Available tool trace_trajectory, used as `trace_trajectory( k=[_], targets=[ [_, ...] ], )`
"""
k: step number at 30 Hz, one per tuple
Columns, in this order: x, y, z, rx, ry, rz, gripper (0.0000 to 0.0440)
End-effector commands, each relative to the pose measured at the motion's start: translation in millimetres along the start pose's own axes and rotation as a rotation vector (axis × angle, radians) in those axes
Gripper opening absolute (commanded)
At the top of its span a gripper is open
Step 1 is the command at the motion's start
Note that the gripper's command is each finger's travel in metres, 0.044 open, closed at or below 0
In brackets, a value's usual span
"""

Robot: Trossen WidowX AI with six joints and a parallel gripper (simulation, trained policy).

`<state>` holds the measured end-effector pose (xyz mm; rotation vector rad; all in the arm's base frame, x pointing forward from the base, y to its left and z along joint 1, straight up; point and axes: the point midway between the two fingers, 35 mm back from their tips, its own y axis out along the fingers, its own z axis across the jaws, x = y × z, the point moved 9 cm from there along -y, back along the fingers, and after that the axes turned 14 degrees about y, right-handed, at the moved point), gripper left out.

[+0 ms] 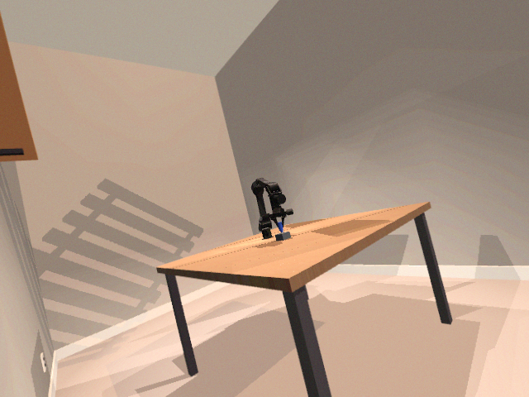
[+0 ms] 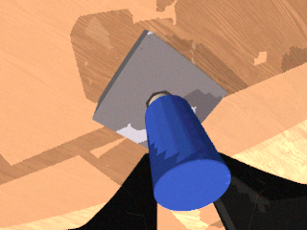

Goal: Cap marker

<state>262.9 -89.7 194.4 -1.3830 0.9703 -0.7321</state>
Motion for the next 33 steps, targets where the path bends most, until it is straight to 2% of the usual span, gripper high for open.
trace_trajectory(
  k=[1, 33],
  targets=[
    [4.0, 16.5, -4.4, -0.057, 0.003, 0.015, 0.0064],
    [6.2, 22.3, -6.5, -0.048, -0.065, -0.033, 0.0115]
  ],
)
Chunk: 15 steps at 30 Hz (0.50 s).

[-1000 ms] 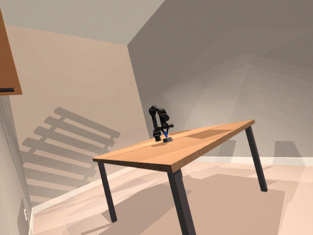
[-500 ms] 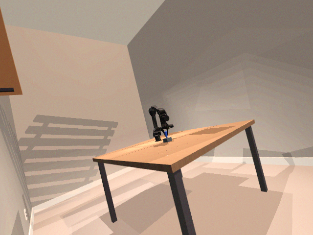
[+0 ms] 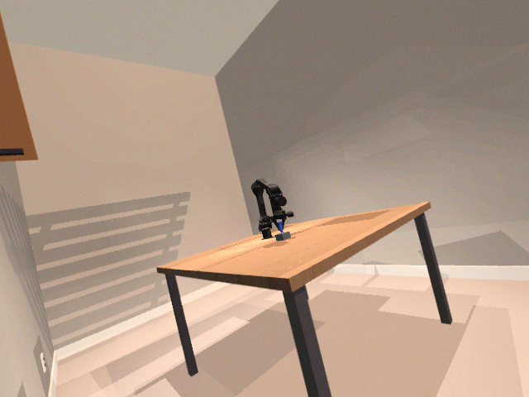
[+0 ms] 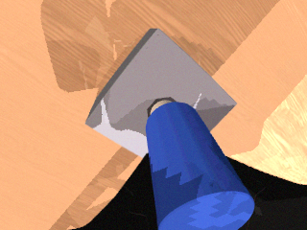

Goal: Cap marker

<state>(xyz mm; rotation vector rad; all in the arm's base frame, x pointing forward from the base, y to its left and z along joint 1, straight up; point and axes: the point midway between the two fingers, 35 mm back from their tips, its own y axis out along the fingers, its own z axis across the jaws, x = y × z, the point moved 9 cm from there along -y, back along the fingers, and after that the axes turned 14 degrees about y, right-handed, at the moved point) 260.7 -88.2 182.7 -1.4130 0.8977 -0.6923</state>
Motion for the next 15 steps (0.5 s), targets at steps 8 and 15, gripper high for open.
trace_trajectory(
  k=[8, 15],
  targets=[
    [-2.6, 11.7, -11.9, -0.055, -0.005, 0.025, 0.02],
    [-9.3, 5.6, -16.9, -0.037, -0.017, 0.022, 0.0381]
  ],
)
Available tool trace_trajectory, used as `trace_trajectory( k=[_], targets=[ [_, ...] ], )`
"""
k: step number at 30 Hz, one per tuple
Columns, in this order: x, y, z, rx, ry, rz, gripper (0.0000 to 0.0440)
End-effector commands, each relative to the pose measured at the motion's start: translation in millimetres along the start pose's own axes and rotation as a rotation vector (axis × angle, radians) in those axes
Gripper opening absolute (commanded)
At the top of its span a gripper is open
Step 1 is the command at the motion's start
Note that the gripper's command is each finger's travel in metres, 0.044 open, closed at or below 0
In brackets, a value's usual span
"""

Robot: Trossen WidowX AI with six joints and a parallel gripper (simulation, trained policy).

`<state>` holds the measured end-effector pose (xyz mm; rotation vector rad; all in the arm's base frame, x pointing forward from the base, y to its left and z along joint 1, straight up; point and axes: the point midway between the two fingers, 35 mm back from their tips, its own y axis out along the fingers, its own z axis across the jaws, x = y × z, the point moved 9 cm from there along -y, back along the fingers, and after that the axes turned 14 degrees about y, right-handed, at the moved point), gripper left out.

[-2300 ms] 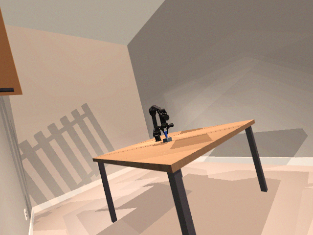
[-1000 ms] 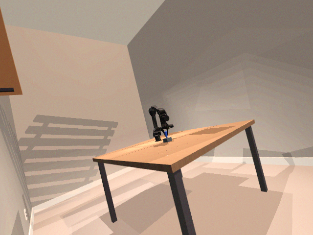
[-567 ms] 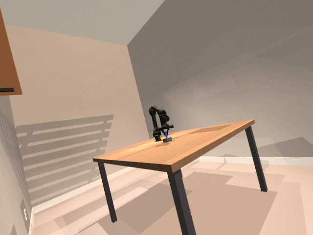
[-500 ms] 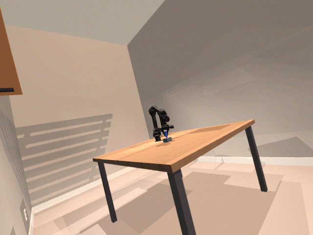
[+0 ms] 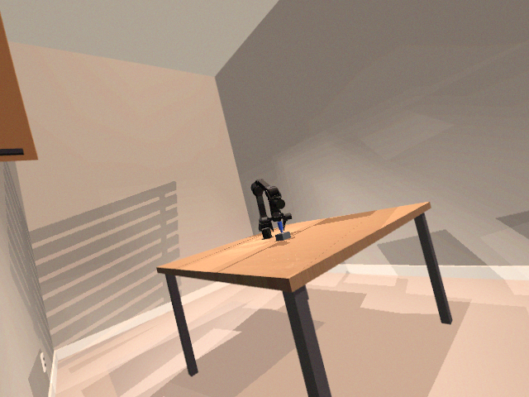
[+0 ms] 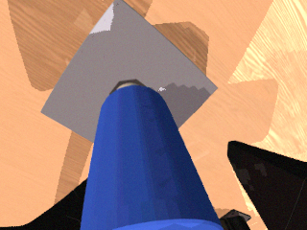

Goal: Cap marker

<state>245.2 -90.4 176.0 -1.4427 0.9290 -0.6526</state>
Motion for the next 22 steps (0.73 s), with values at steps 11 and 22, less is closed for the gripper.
trace_trajectory(
  k=[11, 22],
  targets=[
    [-8.5, -22.3, -7.2, 0.077, -0.014, -0.076, 0.044],
    [-13.7, -59.4, -13.9, 0.137, -0.017, -0.149, 0.044]
  ],
)
